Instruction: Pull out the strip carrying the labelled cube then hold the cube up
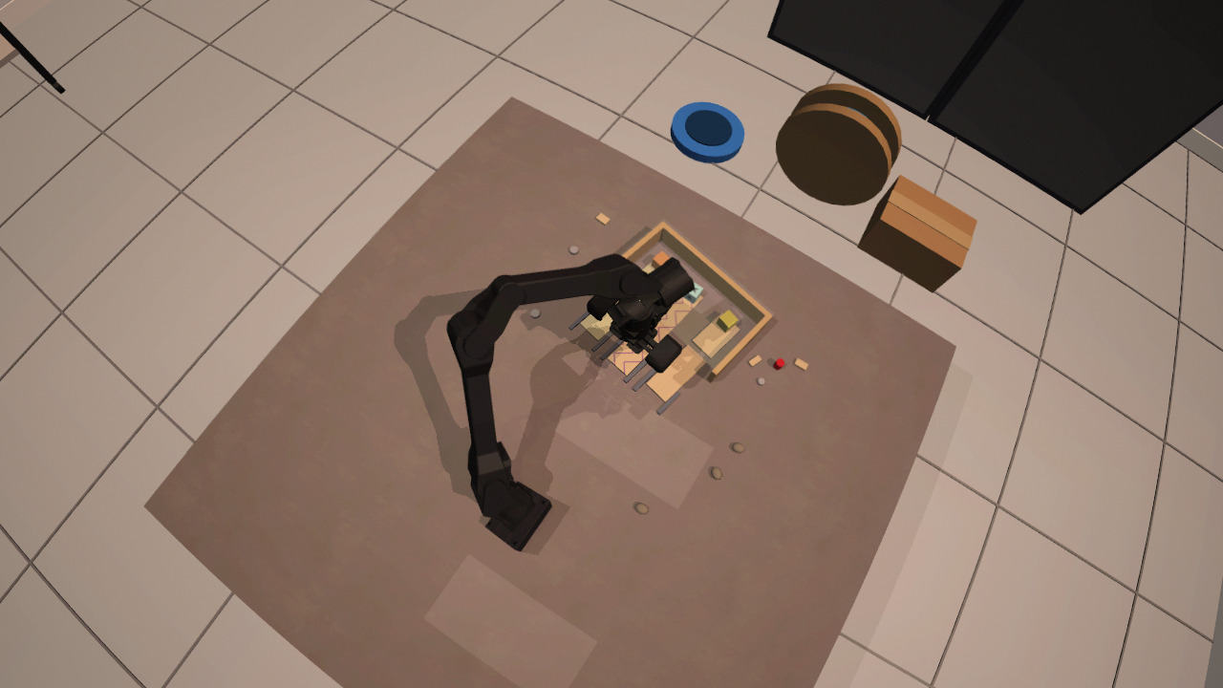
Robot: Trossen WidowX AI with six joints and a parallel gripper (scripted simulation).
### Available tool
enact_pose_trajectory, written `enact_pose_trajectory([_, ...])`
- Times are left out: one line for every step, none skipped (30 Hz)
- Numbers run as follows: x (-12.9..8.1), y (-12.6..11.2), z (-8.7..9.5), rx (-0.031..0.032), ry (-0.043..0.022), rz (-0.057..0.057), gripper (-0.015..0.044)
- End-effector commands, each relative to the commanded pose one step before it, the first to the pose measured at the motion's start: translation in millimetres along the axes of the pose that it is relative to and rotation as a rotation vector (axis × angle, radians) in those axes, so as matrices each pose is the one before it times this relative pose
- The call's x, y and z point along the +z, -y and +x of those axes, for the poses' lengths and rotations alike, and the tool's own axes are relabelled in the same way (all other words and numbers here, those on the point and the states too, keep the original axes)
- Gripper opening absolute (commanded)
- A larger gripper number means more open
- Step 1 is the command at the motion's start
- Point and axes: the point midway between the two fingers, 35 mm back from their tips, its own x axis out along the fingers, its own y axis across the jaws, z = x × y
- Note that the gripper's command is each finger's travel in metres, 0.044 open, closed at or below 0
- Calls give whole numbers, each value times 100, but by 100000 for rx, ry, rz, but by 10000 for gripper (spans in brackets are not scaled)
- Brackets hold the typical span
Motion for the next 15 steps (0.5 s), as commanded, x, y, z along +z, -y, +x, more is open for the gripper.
enact_pose_trajectory([-562, -364, 963, -1038, -11372, 798, 0])
enact_pose_trajectory([0, 0, 0, 0, 0, 0, 0])
enact_pose_trajectory([0, 0, 0, 0, 0, 0, 0])
enact_pose_trajectory([0, 0, 0, 0, 0, 0, 0])
enact_pose_trajectory([3, 1, 27, -1, 1, 0, 0])
enact_pose_trajectory([9, 1, 82, -3, 2, 0, 0])
enact_pose_trajectory([12, 2, 110, -4, 3, 0, 0])
enact_pose_trajectory([16, 3, 159, -5, 4, 0, 0])
enact_pose_trajectory([16, 2, 165, -5, 4, 0, 0])
enact_pose_trajectory([15, 2, 166, -4, 4, 0, 0])
enact_pose_trajectory([14, 2, 166, -4, 4, 0, 0])
enact_pose_trajectory([13, 2, 166, -3, 4, 0, 0])
enact_pose_trajectory([13, 1, 166, -2, 4, 0, 0])
enact_pose_trajectory([12, 1, 166, -2, 3, 0, 0])
enact_pose_trajectory([11, 1, 166, -1, 3, -1, 0])
